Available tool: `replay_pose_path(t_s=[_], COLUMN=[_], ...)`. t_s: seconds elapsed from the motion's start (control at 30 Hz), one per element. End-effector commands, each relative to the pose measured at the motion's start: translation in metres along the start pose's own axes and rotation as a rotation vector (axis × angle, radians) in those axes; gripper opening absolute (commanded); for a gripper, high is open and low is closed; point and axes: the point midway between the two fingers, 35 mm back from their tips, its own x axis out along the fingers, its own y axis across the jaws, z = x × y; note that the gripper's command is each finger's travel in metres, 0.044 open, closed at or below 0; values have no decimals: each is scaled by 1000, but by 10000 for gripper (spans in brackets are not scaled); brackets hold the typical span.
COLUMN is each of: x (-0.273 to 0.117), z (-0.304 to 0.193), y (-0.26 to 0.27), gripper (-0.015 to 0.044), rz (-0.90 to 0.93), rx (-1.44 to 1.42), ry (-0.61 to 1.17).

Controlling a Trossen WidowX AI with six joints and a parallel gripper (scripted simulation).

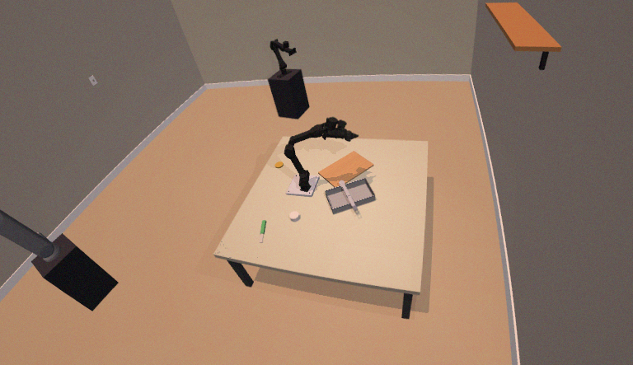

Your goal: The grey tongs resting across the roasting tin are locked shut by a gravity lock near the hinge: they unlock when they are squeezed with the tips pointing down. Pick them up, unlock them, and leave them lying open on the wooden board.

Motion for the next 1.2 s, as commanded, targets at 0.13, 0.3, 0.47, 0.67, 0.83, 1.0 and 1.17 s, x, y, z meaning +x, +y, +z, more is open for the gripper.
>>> replay_pose_path(t_s=[0.13,0.3,0.47,0.67,0.83,1.0,1.17], x=[62,77,70,51,51,42,42], z=[-113,-197,-281,-342,-342,-347,-347], y=[-25,-36,-42,-46,-46,-46,-46], gripper=[260,260,260,260,260,260,260], rz=[-123,-300,-589,-900,-900,-903,-903], rx=[457,718,922,990,990,991,991], ry=[491,828,1178,1446,1446,1471,1471])
